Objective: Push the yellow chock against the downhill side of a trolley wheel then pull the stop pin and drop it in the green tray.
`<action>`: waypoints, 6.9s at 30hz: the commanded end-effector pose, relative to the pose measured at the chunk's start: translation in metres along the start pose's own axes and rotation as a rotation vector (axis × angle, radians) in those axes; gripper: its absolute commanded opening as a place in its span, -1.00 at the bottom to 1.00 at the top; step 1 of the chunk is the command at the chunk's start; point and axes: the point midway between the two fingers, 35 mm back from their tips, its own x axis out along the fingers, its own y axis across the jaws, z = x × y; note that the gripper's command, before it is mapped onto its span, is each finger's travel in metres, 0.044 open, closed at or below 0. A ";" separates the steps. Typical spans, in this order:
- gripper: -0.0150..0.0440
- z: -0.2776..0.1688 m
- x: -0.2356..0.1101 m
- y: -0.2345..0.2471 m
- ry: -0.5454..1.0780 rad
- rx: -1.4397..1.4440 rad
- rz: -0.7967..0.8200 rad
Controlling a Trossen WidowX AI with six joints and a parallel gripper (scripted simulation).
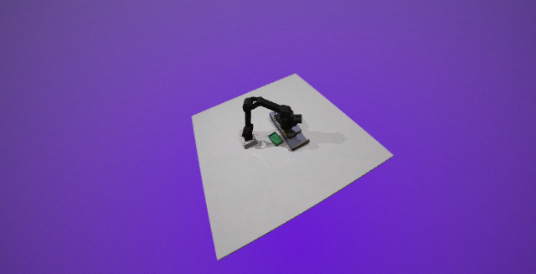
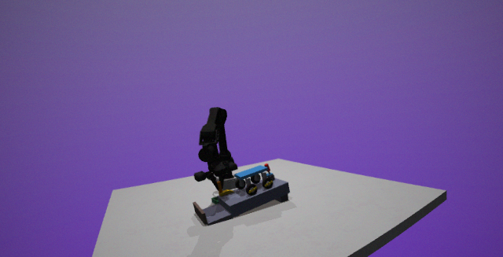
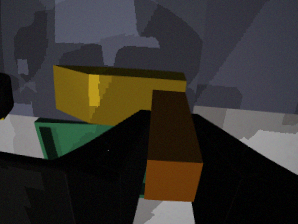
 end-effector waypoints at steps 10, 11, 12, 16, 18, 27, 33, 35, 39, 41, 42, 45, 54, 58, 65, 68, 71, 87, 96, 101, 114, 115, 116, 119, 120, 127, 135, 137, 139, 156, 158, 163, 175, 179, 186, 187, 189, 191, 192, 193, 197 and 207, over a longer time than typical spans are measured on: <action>-0.49 0.002 -0.001 0.014 0.000 0.004 0.005; -0.49 0.002 -0.001 0.015 0.000 0.004 0.005; -0.49 0.003 -0.001 0.016 0.000 0.004 0.005; -0.49 0.004 -0.002 0.020 0.000 0.004 0.006; -0.49 0.004 -0.002 0.022 0.000 0.004 0.006; -0.49 0.006 -0.003 0.031 0.000 0.004 0.007; -0.49 0.007 -0.003 0.027 -0.003 0.001 -0.003; -0.49 0.007 -0.003 0.027 -0.003 0.001 -0.003; -0.31 0.007 -0.003 0.027 -0.003 0.001 -0.003; -0.14 0.007 -0.003 0.027 -0.003 0.001 -0.003; -0.05 0.007 -0.003 0.027 -0.003 0.001 -0.003; 0.15 0.007 -0.003 0.027 -0.003 0.001 -0.003; 0.15 0.005 -0.029 0.027 0.000 0.004 0.006; 0.15 0.005 -0.042 0.026 0.000 0.004 0.006; 0.15 0.006 -0.063 0.026 0.000 0.004 0.006; 0.42 0.005 -0.055 0.026 0.005 0.009 0.005; 0.33 0.007 -0.059 0.028 -0.007 -0.016 -0.013; 0.15 0.032 -0.074 0.084 -0.060 0.368 0.019; 0.15 0.039 -0.076 0.123 -0.034 0.711 0.083; 0.15 0.041 -0.077 0.144 -0.007 0.901 0.115; 0.15 0.039 -0.081 0.201 0.106 1.397 0.165; 0.15 0.038 -0.082 0.205 0.117 1.435 0.166; 0.15 0.038 -0.082 0.209 0.128 1.473 0.167; 0.15 0.036 -0.083 0.219 0.154 1.561 0.167; 0.15 0.036 -0.083 0.220 0.156 1.568 0.167; 0.15 0.036 -0.082 0.220 0.156 1.568 0.167; 0.15 0.036 -0.070 0.222 0.156 1.568 0.167; 0.15 0.037 -0.067 0.223 0.156 1.568 0.168; 0.15 0.037 -0.064 0.224 0.156 1.568 0.168; 0.15 0.037 -0.049 0.227 0.156 1.568 0.168; 0.15 0.037 -0.046 0.228 0.156 1.567 0.168; 0.15 0.038 -0.040 0.229 0.157 1.567 0.168; 0.15 0.038 -0.023 0.233 0.157 1.567 0.169; 0.15 0.037 -0.018 0.234 0.157 1.568 0.169; 0.06 0.038 -0.018 0.235 0.154 1.562 0.174; -0.03 0.038 -0.018 0.235 0.154 1.562 0.174; -0.20 0.038 -0.018 0.235 0.154 1.562 0.174; -0.25 0.038 -0.018 0.235 0.154 1.562 0.174; -0.27 0.038 -0.018 0.235 0.154 1.562 0.174; -0.29 0.038 -0.018 0.235 0.154 1.562 0.174; -0.38 0.038 -0.018 0.235 0.154 1.562 0.174; -0.49 0.037 -0.024 0.234 0.157 1.567 0.169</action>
